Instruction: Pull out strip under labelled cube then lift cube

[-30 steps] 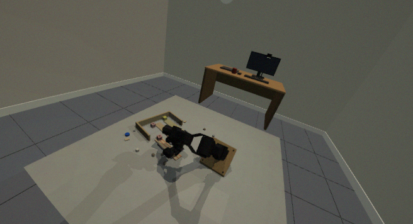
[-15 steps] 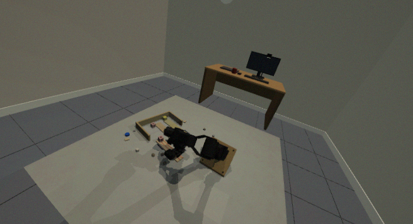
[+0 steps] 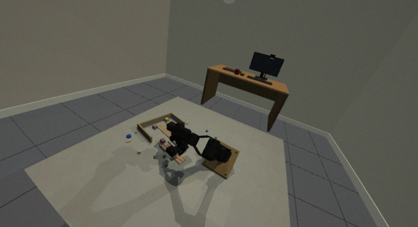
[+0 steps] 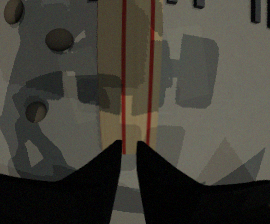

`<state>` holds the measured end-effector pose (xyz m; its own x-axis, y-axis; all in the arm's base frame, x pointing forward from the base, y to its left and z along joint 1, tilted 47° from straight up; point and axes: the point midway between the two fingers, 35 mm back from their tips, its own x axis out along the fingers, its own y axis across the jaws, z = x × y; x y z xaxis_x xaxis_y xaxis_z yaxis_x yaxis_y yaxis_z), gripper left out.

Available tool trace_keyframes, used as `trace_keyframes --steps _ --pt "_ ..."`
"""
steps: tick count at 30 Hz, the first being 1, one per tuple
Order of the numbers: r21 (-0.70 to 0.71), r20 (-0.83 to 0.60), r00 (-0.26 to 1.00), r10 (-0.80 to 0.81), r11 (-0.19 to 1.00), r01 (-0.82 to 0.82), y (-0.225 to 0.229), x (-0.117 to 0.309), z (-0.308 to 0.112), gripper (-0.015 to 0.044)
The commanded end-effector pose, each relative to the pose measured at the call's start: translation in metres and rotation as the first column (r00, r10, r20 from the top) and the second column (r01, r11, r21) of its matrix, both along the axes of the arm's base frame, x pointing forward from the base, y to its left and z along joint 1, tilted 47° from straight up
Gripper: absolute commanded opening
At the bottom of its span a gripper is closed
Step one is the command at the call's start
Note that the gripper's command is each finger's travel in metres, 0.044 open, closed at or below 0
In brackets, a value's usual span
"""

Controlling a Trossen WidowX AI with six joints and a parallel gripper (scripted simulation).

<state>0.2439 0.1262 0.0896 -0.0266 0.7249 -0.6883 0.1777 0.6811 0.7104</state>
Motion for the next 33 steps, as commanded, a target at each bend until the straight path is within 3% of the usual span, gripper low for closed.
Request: trace_keyframes --steps 1,13,33 --pt "-0.001 -0.056 0.996 -0.063 0.998 0.063 -0.004 0.018 -0.001 0.0131" --pt "-0.001 -0.057 0.996 -0.065 0.998 0.065 -0.011 0.055 -0.007 0.044" --pt "-0.002 -0.054 0.996 -0.065 0.998 0.065 -0.021 0.12 -0.012 0.044"
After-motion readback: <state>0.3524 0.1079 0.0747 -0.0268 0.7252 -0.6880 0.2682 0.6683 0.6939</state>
